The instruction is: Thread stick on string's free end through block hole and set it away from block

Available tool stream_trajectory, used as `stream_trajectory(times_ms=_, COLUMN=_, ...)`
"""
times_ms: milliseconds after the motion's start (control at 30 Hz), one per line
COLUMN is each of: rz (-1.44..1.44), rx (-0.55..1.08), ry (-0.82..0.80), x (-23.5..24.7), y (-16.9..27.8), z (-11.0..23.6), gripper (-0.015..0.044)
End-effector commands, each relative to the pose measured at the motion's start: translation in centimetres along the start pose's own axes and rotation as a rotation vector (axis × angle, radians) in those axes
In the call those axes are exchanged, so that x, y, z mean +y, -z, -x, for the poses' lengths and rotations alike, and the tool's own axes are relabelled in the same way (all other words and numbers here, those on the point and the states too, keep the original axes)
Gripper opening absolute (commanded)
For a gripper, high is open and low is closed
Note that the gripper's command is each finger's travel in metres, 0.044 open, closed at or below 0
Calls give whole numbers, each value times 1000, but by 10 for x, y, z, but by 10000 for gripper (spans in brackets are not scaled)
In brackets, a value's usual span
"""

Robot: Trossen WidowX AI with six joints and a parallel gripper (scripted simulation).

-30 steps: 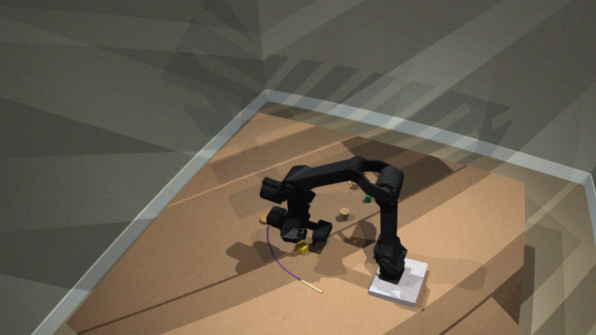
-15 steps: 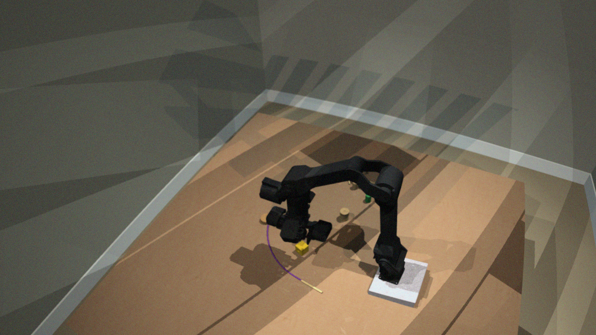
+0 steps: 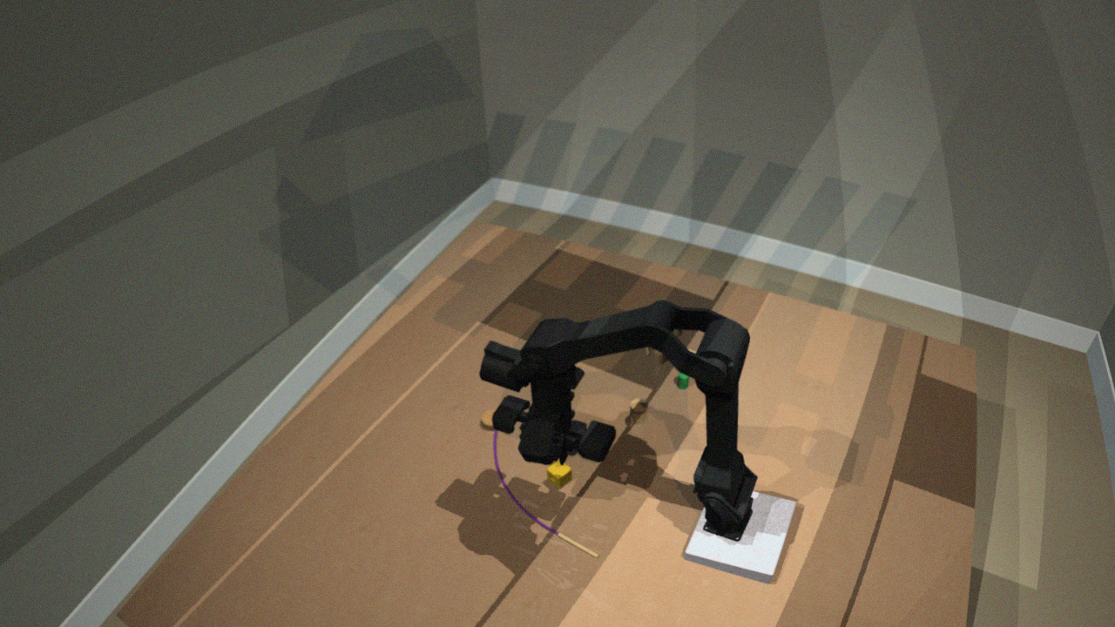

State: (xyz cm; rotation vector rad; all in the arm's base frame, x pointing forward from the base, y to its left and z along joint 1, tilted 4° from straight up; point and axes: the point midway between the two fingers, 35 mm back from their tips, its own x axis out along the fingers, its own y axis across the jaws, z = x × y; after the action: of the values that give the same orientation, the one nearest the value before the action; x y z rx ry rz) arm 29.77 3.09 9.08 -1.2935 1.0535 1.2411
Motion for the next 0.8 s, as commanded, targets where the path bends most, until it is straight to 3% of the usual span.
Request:
stream_trajectory(times_ms=0, rz=0, rx=0, ry=0, x=0, y=0, z=0, gripper=4)
stream_trajectory(times_ms=633, rz=0, rx=0, ry=0, x=0, y=0, z=0, gripper=0)
stream_trajectory(times_ms=767, rz=0, rx=0, ry=0, x=0, y=0, z=0, gripper=105)
